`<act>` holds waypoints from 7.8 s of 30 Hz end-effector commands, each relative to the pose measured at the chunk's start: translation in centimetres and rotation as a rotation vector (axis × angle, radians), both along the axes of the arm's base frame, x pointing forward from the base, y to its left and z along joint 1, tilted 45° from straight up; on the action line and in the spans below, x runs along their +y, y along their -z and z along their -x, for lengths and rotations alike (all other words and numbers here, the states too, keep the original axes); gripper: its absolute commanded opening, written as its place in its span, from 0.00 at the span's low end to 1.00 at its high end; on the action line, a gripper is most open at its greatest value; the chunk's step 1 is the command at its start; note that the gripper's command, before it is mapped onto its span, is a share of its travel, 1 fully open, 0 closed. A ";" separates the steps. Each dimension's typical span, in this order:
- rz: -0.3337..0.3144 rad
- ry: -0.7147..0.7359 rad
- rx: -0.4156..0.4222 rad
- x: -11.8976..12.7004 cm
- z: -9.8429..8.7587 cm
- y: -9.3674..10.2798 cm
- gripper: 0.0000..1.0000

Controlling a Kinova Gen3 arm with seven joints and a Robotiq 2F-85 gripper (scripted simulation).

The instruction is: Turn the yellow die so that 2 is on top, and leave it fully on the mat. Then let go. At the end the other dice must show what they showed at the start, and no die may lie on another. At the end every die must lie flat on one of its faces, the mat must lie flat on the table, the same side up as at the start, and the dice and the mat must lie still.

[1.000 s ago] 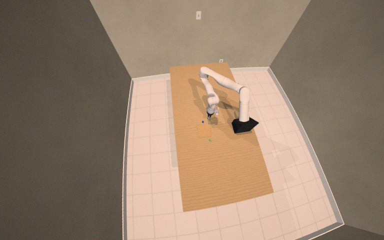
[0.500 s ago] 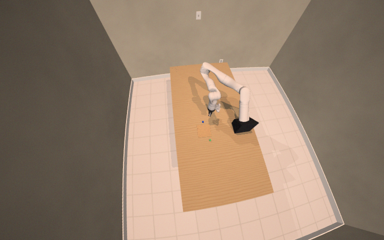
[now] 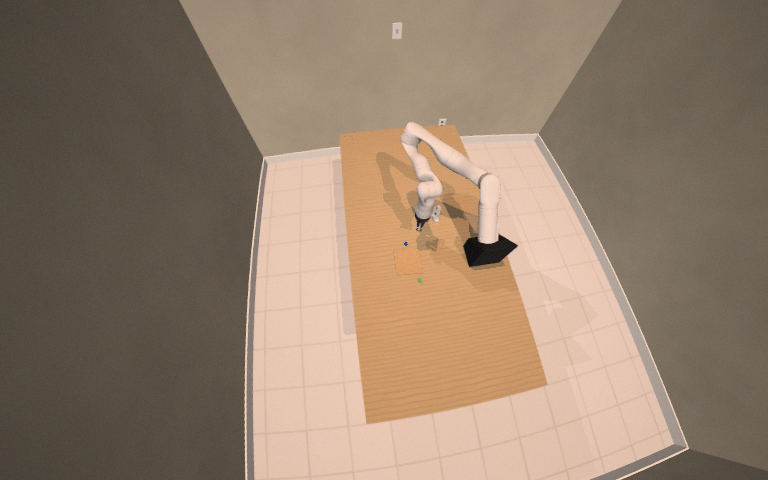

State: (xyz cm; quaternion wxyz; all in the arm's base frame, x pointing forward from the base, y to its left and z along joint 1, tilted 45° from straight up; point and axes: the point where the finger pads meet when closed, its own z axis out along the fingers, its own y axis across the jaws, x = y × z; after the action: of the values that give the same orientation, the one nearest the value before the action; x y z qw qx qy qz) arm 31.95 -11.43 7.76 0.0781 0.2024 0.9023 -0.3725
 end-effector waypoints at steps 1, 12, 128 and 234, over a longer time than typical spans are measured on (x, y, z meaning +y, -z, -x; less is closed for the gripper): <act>0.003 -0.002 0.004 0.1 0.0 -0.3 0.11; 0.004 0.029 -0.027 0.1 0.0 -0.2 0.11; -0.595 1.231 -0.886 -1.0 0.0 0.4 0.11; -1.093 1.282 -0.680 -7.2 0.3 5.6 0.11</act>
State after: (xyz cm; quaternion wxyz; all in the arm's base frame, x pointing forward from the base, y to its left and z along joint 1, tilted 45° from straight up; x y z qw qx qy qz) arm 31.57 -18.30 2.23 0.0073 0.7758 0.5931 0.2154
